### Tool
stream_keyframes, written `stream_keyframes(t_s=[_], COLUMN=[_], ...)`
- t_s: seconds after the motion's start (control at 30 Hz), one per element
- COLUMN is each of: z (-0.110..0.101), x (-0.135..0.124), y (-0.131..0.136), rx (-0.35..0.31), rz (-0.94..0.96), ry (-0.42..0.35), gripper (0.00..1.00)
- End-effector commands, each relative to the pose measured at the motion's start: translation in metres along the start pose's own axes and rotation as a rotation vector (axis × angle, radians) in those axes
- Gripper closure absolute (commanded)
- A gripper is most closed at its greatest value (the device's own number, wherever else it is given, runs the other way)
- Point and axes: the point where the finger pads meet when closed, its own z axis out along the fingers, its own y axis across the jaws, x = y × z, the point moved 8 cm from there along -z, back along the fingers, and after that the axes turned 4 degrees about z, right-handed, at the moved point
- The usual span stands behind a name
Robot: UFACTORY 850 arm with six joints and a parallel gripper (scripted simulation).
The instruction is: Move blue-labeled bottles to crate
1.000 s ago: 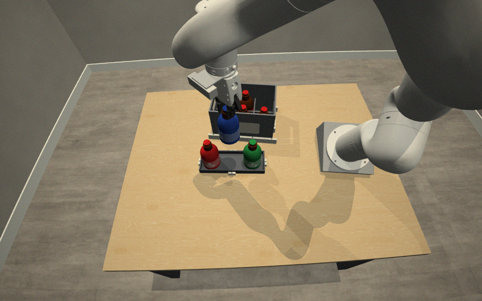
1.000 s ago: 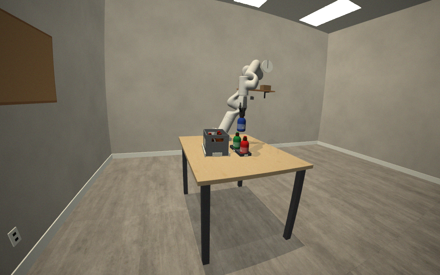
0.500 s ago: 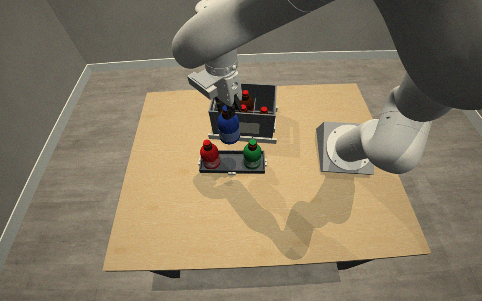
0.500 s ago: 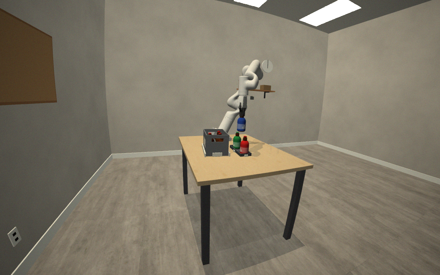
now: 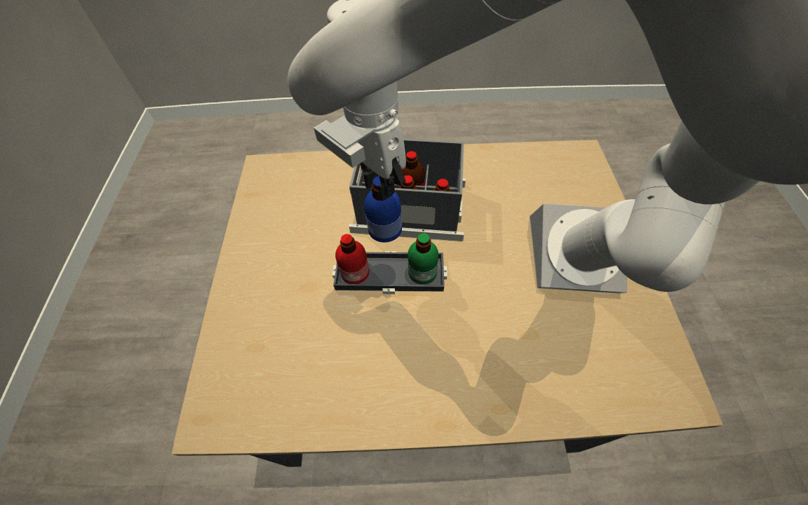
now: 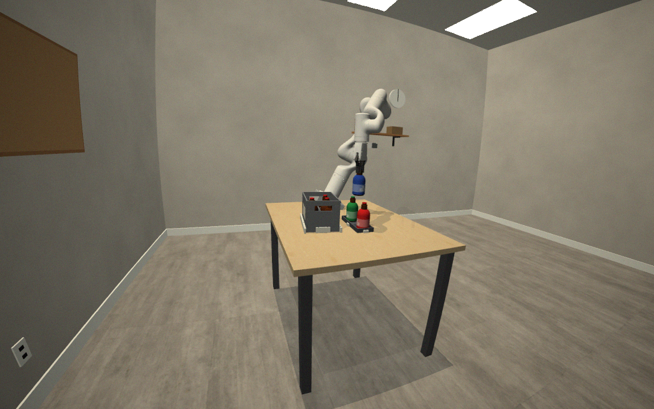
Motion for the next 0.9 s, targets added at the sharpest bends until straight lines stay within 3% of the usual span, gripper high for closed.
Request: stream_keyframes(t_s=[0.0, 0.87], z=[-0.0009, -0.0009], x=[0.0004, -0.0036], y=[0.0004, 0.0019], rx=[-0.002, -0.002], rz=[-0.001, -0.001], ry=[0.001, 0.001], gripper=[1.00, 1.00])
